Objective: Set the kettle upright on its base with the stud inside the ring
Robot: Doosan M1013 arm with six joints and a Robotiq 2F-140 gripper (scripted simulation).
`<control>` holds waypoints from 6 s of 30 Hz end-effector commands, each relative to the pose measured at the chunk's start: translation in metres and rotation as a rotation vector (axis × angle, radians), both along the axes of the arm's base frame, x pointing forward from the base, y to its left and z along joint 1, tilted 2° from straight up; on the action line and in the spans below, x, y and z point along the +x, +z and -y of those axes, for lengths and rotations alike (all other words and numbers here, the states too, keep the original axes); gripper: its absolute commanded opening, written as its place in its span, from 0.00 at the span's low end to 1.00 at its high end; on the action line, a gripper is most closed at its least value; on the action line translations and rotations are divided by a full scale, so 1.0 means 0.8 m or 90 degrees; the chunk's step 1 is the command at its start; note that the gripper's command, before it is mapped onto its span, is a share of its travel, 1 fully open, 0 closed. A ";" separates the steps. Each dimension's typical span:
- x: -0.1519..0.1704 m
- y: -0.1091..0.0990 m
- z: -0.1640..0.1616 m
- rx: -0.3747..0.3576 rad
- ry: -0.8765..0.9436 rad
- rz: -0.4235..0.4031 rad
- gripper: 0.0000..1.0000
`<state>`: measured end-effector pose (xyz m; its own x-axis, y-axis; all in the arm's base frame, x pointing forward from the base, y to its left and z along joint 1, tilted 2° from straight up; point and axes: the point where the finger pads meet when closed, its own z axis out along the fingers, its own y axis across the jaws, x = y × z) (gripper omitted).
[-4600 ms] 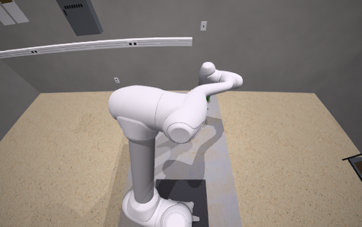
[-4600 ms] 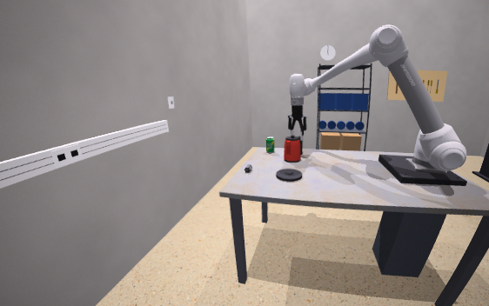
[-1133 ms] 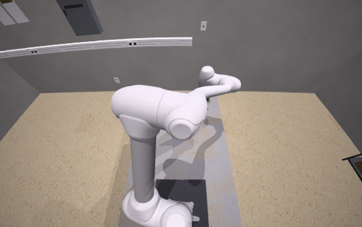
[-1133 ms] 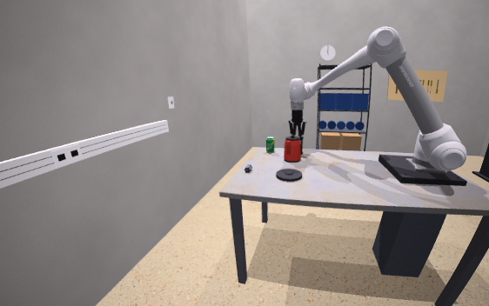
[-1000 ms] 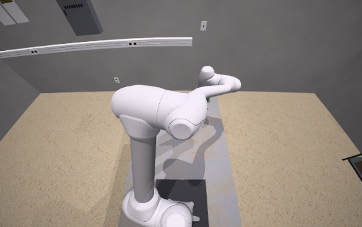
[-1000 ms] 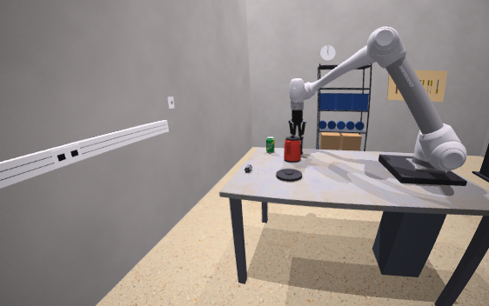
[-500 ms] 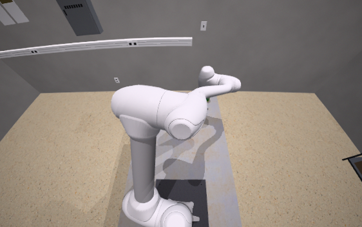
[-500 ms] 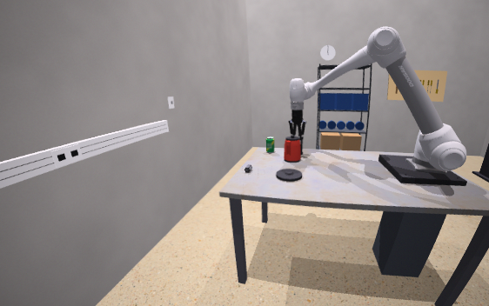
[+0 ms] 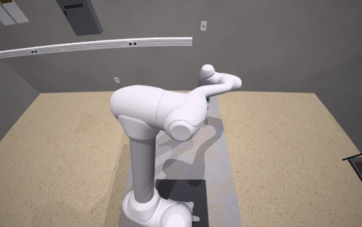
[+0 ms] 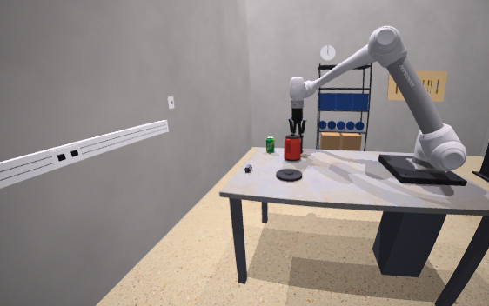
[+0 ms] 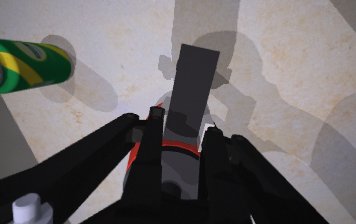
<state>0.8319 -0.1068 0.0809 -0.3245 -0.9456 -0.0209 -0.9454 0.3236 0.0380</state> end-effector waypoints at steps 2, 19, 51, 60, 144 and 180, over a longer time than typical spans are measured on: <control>0.001 0.013 0.001 0.000 0.000 0.001 0.10; 0.002 0.041 0.002 0.000 0.000 0.001 0.10; 0.002 0.045 0.002 0.000 0.000 0.001 0.10; 0.002 0.045 0.002 0.000 0.000 0.001 0.10; -0.016 0.051 -0.169 0.000 0.000 0.001 0.10; -0.030 0.056 -0.298 0.000 0.000 0.001 0.10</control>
